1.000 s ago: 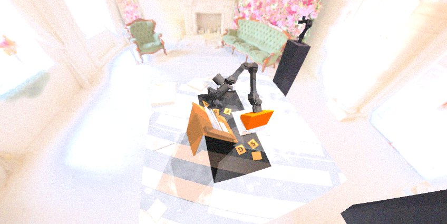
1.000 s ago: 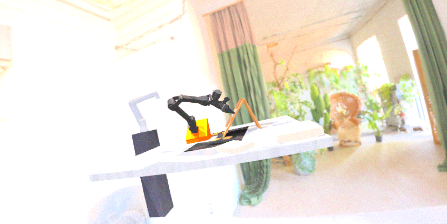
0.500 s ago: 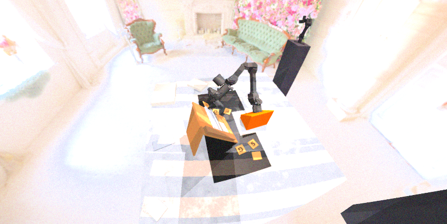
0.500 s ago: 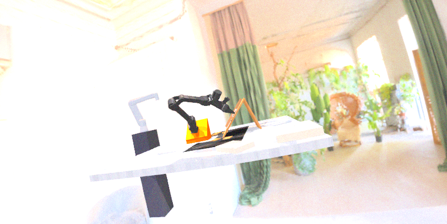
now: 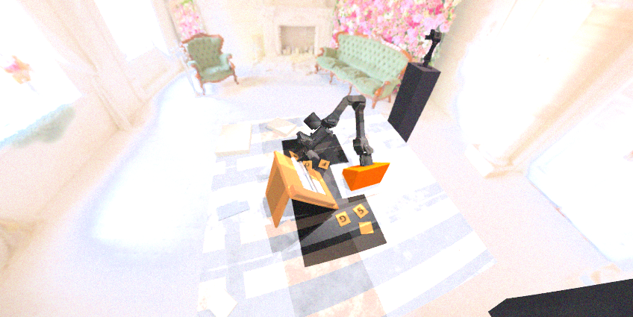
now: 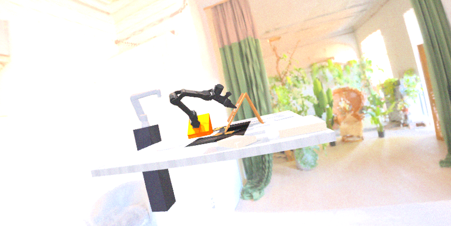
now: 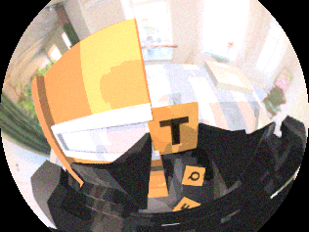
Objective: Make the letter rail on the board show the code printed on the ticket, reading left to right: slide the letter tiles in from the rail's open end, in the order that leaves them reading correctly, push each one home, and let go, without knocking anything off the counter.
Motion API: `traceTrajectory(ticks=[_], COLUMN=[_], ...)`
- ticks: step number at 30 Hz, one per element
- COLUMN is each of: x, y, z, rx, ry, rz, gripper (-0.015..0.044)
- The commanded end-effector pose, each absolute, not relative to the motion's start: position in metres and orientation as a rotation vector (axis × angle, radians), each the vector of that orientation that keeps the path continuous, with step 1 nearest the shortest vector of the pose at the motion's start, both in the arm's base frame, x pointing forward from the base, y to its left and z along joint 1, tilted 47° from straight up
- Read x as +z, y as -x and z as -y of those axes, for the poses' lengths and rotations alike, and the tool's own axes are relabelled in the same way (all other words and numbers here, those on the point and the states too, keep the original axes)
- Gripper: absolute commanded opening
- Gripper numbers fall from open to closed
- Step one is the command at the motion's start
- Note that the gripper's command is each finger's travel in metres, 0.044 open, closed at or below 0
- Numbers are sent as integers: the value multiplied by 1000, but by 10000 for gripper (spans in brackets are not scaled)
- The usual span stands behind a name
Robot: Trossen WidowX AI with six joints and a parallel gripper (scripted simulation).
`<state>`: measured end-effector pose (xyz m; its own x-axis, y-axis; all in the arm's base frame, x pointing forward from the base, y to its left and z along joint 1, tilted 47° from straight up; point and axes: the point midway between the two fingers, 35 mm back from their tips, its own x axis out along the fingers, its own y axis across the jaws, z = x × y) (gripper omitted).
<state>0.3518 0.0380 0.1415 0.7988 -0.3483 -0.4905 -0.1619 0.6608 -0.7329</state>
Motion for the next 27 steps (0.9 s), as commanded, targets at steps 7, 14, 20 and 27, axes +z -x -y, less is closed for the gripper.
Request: traceTrajectory(ticks=[7,14,20,27], x=[138,135,133,130], y=[-351,-350,-350,-349], z=[-42,-44,-46,-49], rx=[-117,-117,-117,-117], ry=[854,854,854,854], rz=[-655,-655,-655,-655], gripper=[0,0,0,0])
